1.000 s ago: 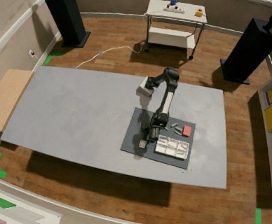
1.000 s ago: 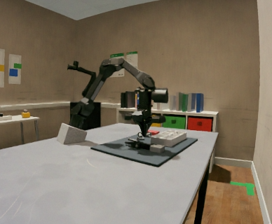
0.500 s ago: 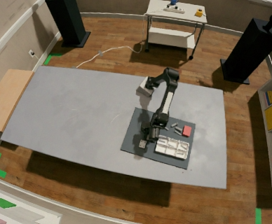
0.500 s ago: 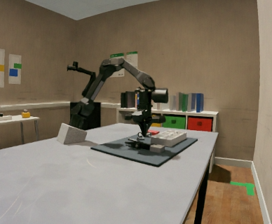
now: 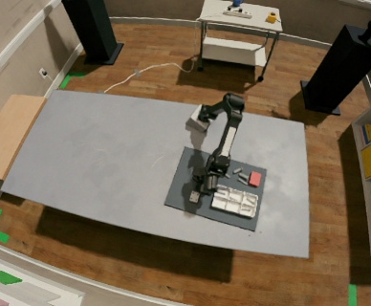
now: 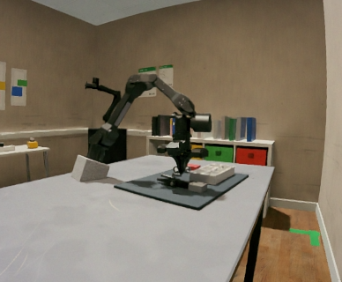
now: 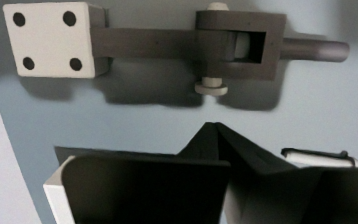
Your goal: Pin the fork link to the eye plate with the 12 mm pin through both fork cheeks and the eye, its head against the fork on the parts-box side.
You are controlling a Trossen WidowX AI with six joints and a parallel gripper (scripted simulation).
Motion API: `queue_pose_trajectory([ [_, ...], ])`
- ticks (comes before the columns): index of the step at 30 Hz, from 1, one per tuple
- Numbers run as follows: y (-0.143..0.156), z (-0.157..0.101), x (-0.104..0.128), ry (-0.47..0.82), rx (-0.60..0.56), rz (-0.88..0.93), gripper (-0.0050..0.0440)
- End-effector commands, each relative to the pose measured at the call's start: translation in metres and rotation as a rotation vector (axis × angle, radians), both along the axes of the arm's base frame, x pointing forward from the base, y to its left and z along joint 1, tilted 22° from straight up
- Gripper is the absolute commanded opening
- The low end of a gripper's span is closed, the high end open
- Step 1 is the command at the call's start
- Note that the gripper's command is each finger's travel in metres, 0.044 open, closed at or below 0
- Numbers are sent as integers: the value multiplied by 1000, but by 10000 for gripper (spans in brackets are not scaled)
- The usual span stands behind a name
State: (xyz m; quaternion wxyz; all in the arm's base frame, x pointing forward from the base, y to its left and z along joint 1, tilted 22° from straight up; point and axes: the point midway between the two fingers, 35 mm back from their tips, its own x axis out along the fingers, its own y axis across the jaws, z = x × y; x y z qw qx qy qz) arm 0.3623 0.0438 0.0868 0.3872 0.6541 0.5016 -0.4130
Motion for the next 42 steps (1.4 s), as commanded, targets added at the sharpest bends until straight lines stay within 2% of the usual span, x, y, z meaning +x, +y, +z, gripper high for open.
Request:
queue_pose_trajectory([
  [1,1,-2,1,-6,-4,-2,-50],
  [24,9,-24,5,-6,-4,-1,-50],
  [42,9,-25,6,-12,-4,-1,-50],
])
